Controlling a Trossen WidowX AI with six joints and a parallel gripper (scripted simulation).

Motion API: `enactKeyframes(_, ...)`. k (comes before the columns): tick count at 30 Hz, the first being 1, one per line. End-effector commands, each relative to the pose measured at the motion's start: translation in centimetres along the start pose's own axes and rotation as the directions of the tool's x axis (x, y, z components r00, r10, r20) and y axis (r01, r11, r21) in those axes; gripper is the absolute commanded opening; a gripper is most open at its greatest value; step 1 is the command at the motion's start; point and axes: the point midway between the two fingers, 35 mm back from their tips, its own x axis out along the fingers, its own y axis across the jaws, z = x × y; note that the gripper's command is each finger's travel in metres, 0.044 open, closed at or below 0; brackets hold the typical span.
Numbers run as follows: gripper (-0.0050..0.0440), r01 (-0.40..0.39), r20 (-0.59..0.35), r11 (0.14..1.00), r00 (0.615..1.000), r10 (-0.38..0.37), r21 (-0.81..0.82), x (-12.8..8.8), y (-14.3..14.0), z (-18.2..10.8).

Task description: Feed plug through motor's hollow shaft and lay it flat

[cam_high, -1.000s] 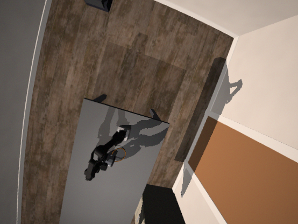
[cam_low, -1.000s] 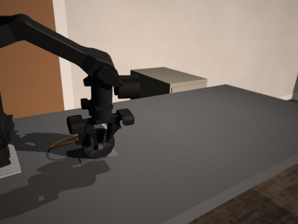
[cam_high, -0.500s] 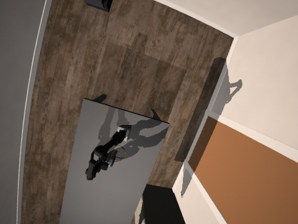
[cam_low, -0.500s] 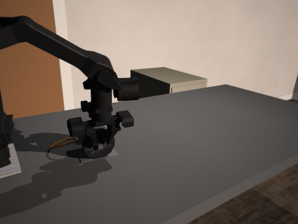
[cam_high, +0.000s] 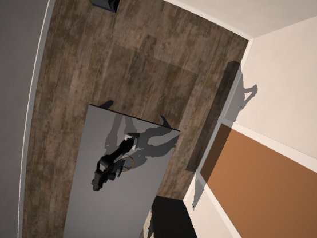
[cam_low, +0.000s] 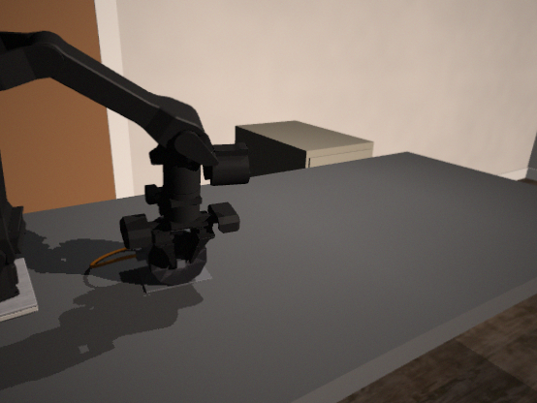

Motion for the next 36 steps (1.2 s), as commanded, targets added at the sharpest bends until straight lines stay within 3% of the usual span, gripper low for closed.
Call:
enactKeyframes(1,0.0109,0.001,0.000,1.000,1.000,-0.001,0.000,0.0,0.0,0.0)
enactKeyframes(15,0.0029,0.001,0.000,1.000,1.000,-0.001,0.000,0.0,0.0,0.0)
enactKeyframes(17,0.0000,0.001,0.000,1.000,1.000,-0.001,0.000,-0.1,0.0,-0.2)
enactKeyframes(30,0.0000,-0.005,-0.003,1.000,1.000,0.005,0.004,-0.7,0.0,-3.7)
enactKeyframes(36,0.0000,-0.005,-0.002,1.000,1.000,0.005,0.009,-0.6,0.1,-3.6)
